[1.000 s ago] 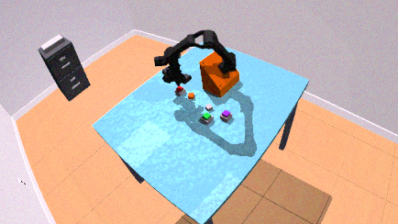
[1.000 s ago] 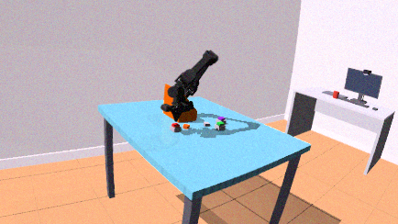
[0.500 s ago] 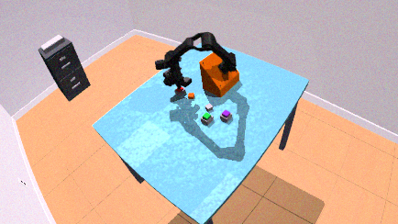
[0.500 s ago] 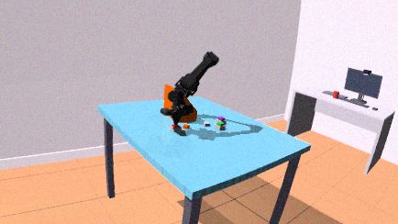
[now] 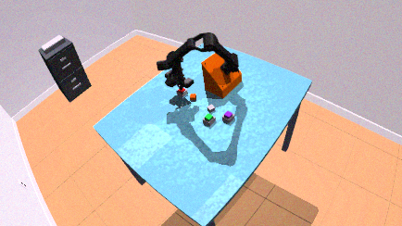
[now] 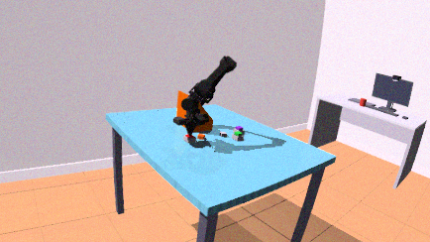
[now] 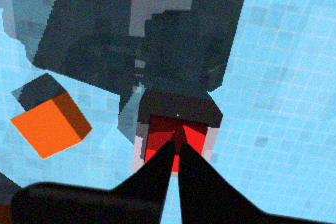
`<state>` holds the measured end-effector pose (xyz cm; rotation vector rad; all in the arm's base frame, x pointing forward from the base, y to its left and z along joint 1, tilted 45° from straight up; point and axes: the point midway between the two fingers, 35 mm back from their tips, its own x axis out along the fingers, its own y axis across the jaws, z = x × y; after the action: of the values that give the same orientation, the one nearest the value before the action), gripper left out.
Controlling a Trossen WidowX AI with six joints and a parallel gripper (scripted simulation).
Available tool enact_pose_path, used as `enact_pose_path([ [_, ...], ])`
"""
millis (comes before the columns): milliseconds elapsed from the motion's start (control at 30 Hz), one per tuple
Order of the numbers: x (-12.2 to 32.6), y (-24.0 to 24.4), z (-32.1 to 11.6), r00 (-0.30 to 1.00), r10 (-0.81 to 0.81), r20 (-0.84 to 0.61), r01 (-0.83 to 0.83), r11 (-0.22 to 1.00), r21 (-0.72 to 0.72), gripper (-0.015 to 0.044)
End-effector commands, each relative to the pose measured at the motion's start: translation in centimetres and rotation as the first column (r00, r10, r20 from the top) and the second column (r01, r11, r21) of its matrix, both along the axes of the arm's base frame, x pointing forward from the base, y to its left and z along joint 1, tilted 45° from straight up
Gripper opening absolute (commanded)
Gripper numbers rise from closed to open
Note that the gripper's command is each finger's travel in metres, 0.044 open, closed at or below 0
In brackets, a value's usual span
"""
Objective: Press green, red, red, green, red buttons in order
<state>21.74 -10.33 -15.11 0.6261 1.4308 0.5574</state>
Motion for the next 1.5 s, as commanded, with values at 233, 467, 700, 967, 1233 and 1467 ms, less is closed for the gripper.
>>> enact_pose_path([
  [233,-0.2,-2.3,2.5,1.000,-0.003,-0.004,0.003,1.000,0.003,0.0020],
  [467,-0.7,-6.6,6.9,1.000,-0.003,-0.005,0.003,1.000,0.001,0.0020],
  [700,1.8,-4.9,9.6,1.000,-0.006,-0.016,0.006,1.000,-0.022,0.0020],
  [967,7.4,5.0,19.7,1.000,-0.010,-0.022,0.009,0.999,-0.045,0.0020],
  [1233,7.6,12.3,25.9,1.000,-0.003,-0.003,0.003,1.000,0.015,0.0020],
  [1467,8.1,15.0,23.0,1.000,-0.004,-0.003,0.004,1.000,0.014,0.0020],
])
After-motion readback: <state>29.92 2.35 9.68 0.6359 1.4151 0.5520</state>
